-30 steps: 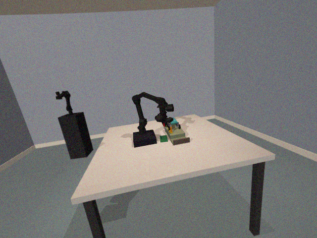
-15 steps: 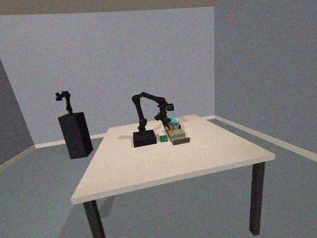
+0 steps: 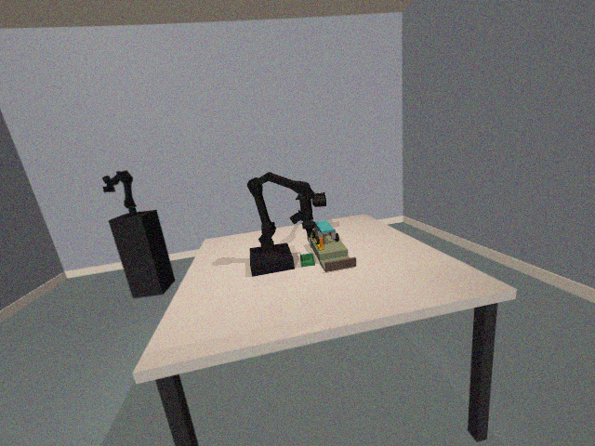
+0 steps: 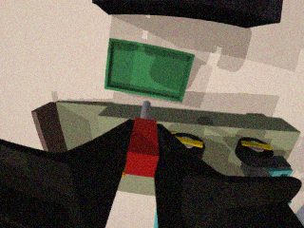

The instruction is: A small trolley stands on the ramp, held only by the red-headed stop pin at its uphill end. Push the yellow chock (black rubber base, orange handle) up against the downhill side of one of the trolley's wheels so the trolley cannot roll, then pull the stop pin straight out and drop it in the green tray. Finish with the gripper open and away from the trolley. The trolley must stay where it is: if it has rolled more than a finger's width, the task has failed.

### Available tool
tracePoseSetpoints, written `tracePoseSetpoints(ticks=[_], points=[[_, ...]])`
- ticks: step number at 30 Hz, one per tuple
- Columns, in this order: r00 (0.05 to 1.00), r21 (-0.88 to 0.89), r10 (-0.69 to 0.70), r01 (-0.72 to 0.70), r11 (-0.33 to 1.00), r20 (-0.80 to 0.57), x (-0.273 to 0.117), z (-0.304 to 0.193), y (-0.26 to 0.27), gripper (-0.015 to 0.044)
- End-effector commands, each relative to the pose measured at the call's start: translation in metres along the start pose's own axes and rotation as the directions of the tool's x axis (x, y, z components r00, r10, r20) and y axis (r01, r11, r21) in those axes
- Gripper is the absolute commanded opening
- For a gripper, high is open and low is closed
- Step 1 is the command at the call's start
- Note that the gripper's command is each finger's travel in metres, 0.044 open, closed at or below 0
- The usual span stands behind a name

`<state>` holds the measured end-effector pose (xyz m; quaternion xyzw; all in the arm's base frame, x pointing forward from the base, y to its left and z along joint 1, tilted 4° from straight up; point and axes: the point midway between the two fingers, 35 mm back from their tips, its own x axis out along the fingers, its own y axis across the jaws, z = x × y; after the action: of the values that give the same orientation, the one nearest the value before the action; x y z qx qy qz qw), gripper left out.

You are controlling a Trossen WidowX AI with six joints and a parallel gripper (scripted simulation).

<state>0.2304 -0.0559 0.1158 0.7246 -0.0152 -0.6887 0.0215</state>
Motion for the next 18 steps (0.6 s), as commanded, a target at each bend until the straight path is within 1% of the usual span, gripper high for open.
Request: tracePoseSetpoints(ticks=[1,10,14,18], points=[[1.0,0.015,0.007,-0.006,1.0,-0.005,0.0,0.0,0.0,0.0],[1.0,0.017,0.006,-0.006,1.0,-0.001,0.018,0.022,0.003,0.0],[1.0,0.017,0.006,-0.006,1.0,-0.001,0.02,0.024,0.004,0.0],[0.999,0.016,0.054,-0.054,0.998,0.003,0.025,0.024,0.005,0.0]])
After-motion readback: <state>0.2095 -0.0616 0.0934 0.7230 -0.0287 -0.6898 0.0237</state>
